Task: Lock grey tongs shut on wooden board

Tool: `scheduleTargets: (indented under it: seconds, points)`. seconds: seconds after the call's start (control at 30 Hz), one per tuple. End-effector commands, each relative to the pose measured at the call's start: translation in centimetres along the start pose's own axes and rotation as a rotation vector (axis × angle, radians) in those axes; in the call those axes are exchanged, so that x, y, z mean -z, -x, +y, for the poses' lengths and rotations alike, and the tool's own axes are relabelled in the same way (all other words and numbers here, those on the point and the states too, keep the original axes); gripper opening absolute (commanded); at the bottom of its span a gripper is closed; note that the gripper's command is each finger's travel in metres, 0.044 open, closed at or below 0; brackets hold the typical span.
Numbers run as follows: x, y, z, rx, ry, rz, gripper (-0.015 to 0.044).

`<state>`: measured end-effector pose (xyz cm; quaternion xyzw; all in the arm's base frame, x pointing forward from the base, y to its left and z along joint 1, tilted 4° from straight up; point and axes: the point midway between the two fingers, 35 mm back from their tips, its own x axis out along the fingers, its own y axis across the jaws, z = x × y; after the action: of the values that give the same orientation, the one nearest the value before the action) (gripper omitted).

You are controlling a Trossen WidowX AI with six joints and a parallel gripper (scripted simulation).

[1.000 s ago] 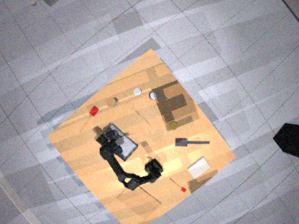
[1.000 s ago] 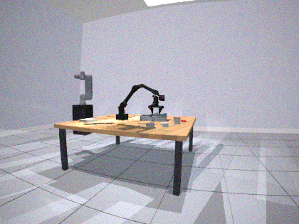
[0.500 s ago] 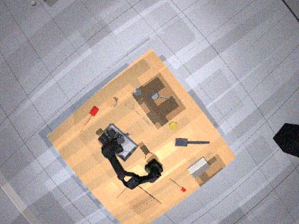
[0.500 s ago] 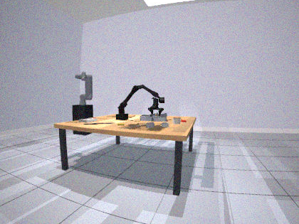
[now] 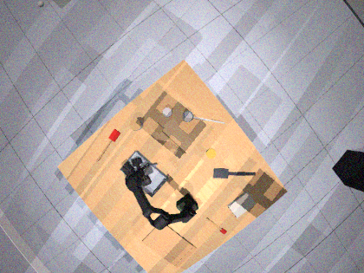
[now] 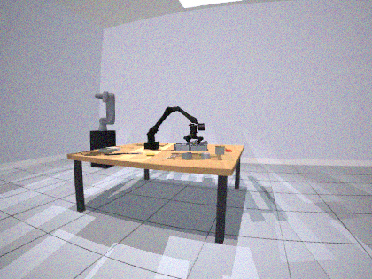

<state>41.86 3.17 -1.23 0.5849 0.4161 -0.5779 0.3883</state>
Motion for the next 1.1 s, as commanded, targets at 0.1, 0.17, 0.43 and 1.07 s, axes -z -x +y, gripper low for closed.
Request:
scheduleTargets:
  seconds: [0.1, 0.17, 0.43, 1.07]
  points:
    - [0.02, 0.06, 0.04, -0.001, 0.0, 0.0, 0.0341]
    - [0.02, 0.06, 0.04, -0.001, 0.0, 0.0, 0.0328]
    - [0.02, 0.06, 0.04, -0.001, 0.0, 0.0, 0.0275]
    - [0.02, 0.06, 0.04, -0.001, 0.0, 0.0, 0.0128]
